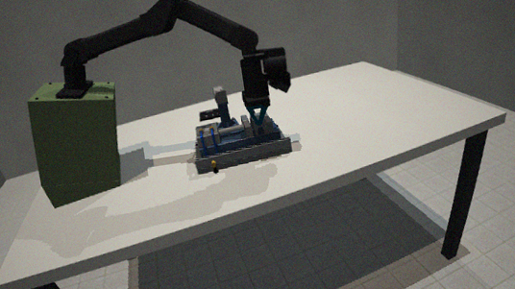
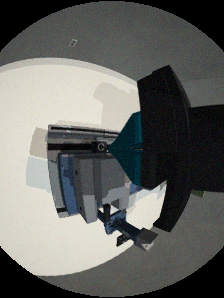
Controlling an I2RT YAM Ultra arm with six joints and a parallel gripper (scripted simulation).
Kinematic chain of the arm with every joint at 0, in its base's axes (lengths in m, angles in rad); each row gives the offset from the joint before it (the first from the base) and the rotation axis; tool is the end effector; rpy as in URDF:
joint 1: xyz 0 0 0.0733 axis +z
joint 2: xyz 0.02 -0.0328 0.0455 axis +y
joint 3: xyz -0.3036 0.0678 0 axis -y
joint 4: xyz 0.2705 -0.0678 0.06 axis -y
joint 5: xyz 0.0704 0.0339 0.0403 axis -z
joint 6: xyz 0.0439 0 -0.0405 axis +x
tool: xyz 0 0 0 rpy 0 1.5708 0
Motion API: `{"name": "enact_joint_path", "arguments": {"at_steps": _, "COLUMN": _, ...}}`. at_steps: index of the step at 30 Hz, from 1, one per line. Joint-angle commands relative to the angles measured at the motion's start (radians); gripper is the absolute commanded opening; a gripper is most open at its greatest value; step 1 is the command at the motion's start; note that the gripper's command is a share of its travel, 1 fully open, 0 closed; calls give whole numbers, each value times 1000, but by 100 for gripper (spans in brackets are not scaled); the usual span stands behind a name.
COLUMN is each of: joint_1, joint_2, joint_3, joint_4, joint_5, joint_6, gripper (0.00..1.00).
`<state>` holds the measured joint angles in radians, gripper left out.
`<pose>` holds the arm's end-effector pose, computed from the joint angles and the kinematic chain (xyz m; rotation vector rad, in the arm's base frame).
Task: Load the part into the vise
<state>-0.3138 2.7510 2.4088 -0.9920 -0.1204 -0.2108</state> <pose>0.5748 -0.1798 0.0893 0.1277 2.8784 0.0789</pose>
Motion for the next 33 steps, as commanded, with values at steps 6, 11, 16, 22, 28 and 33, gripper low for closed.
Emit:
{"name": "enact_joint_path", "arguments": {"at_steps": 6, "joint_1": 2, "joint_2": -6, "joint_3": 41, "joint_4": 26, "joint_5": 2, "joint_6": 6, "gripper": 0}}
{"name": "enact_joint_path", "arguments": {"at_steps": 11, "joint_1": 3, "joint_2": -10, "joint_3": 42, "joint_4": 26, "joint_5": 2, "joint_6": 6, "gripper": 0}}
{"name": "enact_joint_path", "arguments": {"at_steps": 16, "joint_1": 3, "joint_2": 2, "joint_3": 45, "joint_4": 27, "joint_5": 2, "joint_6": 6, "gripper": 0}}
{"name": "enact_joint_path", "arguments": {"at_steps": 22, "joint_1": 4, "joint_2": -9, "joint_3": 44, "joint_4": 26, "joint_5": 2, "joint_6": 6, "gripper": 0}}
{"name": "enact_joint_path", "arguments": {"at_steps": 28, "joint_1": 4, "joint_2": -9, "joint_3": 45, "joint_4": 26, "joint_5": 2, "joint_6": 6, "gripper": 0}}
{"name": "enact_joint_path", "arguments": {"at_steps": 33, "joint_1": 4, "joint_2": -9, "joint_3": 45, "joint_4": 26, "joint_5": 2, "joint_6": 6, "gripper": 0}}
